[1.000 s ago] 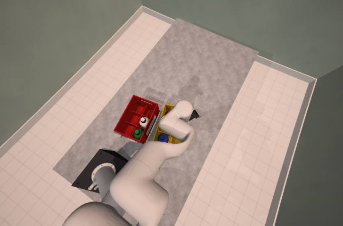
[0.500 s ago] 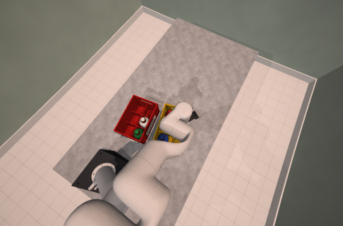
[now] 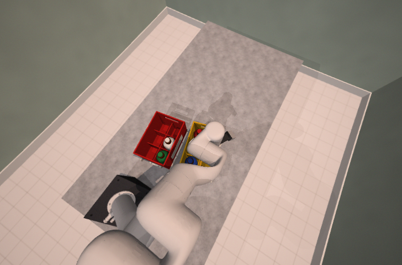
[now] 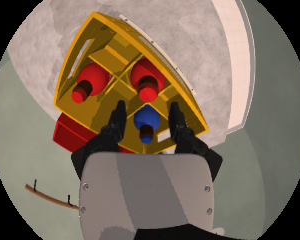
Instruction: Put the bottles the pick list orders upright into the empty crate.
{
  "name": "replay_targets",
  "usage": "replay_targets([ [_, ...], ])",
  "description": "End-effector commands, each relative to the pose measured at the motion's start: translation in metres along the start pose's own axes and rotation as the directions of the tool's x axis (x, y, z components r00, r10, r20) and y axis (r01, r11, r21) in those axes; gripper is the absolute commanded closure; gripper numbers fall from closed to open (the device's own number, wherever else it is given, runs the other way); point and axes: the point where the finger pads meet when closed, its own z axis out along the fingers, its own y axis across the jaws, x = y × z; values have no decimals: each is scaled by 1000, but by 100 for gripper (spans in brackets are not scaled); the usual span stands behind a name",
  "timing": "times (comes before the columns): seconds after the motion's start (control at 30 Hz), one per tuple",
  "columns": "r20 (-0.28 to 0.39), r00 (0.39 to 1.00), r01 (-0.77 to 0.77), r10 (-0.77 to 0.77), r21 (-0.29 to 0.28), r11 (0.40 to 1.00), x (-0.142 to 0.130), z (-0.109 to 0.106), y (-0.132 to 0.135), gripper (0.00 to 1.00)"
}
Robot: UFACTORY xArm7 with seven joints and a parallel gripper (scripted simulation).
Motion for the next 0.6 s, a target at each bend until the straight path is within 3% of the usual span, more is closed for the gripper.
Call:
replay_targets([
  [0.0,-3,1000,1,-1,1,1000,1,5,-1,35],
  [0.57,-3,1000,1,-1,1,1000,1,25,-1,35],
])
